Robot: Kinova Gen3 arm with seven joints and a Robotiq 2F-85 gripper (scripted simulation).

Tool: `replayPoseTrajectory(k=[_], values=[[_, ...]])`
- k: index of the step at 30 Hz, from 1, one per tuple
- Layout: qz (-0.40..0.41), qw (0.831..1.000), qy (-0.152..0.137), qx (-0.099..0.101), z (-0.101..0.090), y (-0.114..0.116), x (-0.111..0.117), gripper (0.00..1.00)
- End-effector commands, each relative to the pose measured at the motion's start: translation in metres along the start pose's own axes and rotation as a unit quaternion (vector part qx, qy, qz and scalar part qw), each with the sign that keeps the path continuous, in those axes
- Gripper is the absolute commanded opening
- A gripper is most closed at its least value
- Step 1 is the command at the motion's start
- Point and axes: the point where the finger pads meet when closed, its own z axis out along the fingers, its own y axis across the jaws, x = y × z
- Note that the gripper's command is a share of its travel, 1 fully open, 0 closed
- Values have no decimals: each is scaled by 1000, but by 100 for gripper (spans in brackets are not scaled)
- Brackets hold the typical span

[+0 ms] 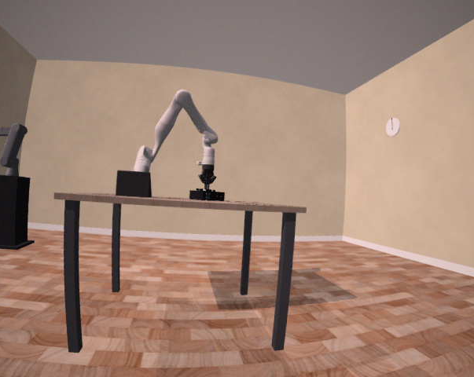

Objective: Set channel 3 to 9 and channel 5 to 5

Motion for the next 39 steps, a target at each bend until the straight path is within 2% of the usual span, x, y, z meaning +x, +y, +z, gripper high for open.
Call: replayPoseTrajectory(k=[1,39], values=[[0,1000,0,-1,0,0,0,0],[0,1000,0,-1,0,0,-13,0]])
